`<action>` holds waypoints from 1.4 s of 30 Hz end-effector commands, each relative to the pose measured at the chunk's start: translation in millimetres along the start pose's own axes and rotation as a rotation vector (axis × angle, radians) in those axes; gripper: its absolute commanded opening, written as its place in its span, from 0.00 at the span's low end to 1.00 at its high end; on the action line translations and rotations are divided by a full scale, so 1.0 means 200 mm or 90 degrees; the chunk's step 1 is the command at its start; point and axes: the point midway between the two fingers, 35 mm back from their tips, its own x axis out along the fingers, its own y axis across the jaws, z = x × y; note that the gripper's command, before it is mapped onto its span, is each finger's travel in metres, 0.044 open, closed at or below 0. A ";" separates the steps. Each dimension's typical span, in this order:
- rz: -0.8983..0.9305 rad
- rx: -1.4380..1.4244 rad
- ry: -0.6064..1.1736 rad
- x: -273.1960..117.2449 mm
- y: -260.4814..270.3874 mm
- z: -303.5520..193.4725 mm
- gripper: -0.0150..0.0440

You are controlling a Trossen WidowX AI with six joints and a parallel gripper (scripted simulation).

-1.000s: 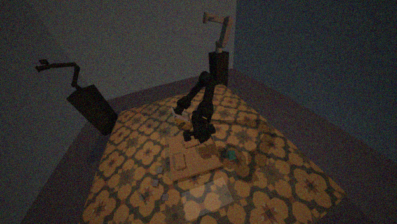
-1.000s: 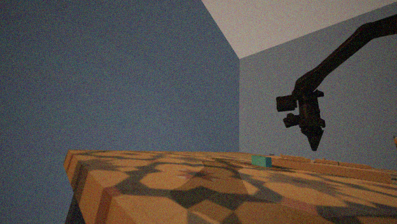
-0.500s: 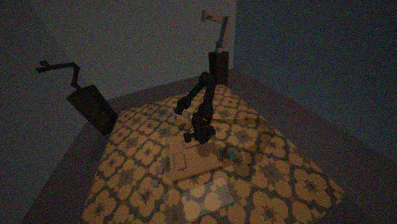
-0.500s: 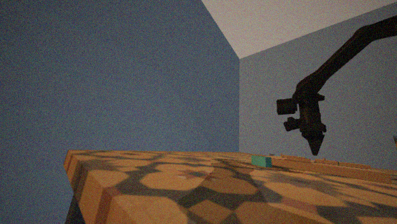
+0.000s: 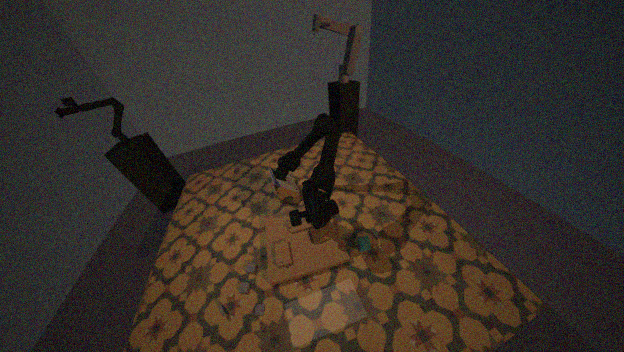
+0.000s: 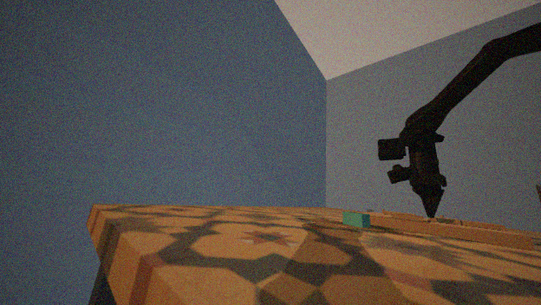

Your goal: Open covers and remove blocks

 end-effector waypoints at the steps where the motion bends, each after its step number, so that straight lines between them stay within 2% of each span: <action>1: 0.002 0.005 0.005 0.03 0.00 -0.02 0.25; 42: 0.003 0.004 0.004 0.04 0.01 0.16 0.25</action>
